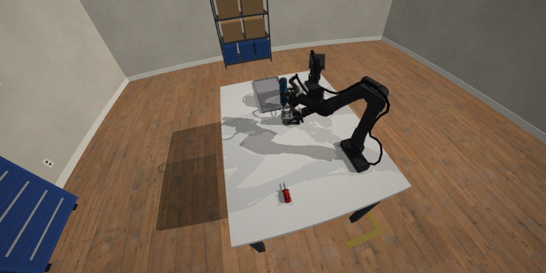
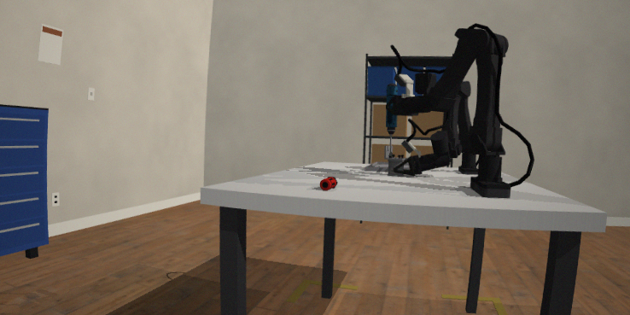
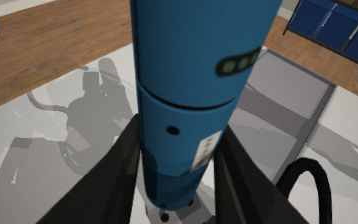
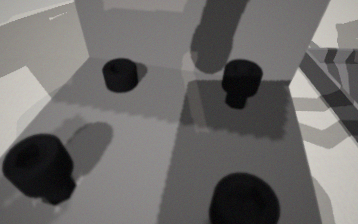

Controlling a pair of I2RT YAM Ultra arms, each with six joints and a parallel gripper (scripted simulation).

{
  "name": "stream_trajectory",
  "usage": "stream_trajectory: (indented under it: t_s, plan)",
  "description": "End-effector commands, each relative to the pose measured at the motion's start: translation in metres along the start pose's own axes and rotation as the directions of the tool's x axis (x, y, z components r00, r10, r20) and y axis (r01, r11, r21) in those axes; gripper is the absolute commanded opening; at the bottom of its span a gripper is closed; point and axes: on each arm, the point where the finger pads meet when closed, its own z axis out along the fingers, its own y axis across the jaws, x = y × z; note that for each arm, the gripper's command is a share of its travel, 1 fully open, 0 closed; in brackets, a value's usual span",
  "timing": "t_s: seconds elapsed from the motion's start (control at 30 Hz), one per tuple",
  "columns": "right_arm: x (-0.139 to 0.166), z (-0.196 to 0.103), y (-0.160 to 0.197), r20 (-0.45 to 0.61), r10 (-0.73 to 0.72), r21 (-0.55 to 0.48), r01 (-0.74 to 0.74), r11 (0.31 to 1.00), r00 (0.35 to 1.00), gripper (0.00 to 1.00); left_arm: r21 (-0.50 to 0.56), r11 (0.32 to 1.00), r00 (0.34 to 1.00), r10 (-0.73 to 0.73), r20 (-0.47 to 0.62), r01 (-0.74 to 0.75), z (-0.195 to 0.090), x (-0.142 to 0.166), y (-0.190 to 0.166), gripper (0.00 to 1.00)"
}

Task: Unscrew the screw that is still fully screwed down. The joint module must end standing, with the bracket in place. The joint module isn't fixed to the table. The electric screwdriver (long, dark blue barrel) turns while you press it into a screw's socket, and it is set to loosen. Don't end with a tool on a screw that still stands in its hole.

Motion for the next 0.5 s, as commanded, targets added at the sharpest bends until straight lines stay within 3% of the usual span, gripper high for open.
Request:
stream_trajectory:
  t_s: [0.0, 0.47]
  plan:
    - [-0.0044, -0.0002, 0.0007, 0.008, 0.011, 0.002, -0.011, 1.0, 1.0, 0.59, 0.007, 1.0, 0.992, -0.008, 0.124, 0.007, 0.0018, -0.0371, -0.0058, 0.42]
    - [-0.0044, -0.0002, 0.0007, 0.008, 0.011, 0.002, -0.011, 1.0, 1.0, 0.59, 0.003, 1.0, 0.991, -0.007, 0.131, 0.007, 0.0, -0.0397, -0.0042, 0.42]
